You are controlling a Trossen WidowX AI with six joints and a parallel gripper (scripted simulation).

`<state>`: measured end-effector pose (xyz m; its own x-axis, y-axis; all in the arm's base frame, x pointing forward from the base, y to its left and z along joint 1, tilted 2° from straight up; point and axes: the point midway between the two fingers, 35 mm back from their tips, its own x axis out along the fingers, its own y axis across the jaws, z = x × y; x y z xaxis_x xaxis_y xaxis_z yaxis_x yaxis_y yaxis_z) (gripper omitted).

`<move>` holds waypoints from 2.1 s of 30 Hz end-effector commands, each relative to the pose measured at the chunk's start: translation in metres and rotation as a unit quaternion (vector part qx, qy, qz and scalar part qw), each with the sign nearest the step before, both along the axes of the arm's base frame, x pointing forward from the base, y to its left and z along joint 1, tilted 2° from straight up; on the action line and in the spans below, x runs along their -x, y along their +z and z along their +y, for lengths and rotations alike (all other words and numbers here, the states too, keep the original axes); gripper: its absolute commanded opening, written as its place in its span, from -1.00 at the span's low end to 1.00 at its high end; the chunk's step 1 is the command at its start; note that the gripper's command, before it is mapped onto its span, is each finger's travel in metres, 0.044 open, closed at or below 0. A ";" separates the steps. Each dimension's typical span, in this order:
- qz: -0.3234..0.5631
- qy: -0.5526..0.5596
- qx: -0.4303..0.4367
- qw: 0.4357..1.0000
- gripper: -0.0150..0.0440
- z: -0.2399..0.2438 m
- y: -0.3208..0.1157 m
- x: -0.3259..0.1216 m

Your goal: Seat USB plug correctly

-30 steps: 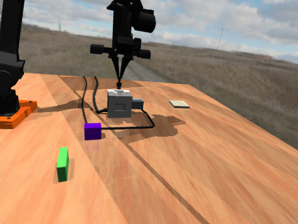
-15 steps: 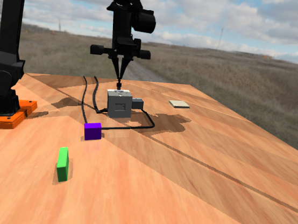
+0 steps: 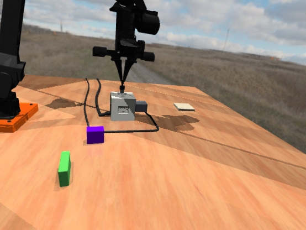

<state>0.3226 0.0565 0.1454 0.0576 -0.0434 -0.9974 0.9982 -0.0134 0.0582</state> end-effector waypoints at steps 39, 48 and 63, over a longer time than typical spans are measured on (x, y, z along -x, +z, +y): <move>-0.001 -0.002 0.001 1.000 -0.49 0.000 -0.005 -0.001; -0.001 -0.002 0.001 1.000 -0.49 0.000 -0.006 -0.001; -0.001 -0.002 0.001 1.000 -0.49 0.000 -0.008 -0.001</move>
<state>0.3230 0.0566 0.1385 0.0596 -0.0430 -0.9973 0.9981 -0.0135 0.0602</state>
